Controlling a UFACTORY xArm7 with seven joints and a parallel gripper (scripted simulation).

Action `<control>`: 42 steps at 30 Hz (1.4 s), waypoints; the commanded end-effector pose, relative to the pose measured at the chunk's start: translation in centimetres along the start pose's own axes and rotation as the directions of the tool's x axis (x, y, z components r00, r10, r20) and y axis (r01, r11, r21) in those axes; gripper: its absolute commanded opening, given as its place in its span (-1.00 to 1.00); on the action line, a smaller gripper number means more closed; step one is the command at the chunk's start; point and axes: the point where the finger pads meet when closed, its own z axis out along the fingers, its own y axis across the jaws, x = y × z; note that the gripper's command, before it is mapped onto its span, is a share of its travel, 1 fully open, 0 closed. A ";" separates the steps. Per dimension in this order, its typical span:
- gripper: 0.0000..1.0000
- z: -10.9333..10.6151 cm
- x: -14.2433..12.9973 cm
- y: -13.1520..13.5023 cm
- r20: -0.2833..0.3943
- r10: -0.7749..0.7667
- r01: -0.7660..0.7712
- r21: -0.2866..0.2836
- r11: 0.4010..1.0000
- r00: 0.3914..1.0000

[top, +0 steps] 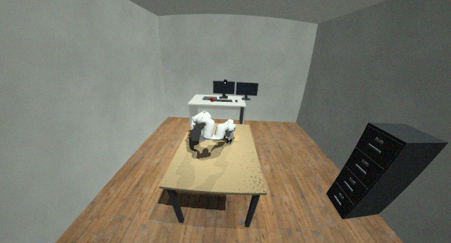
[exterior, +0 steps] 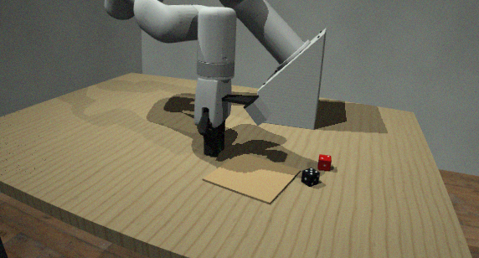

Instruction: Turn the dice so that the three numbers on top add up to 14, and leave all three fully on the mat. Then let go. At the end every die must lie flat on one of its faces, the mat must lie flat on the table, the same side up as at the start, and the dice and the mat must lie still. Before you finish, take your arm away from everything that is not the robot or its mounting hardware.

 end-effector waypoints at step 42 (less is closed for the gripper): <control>-0.58 -10.1 0.1 0.1 -0.001 0.000 0.000 -0.004 1.000 1.000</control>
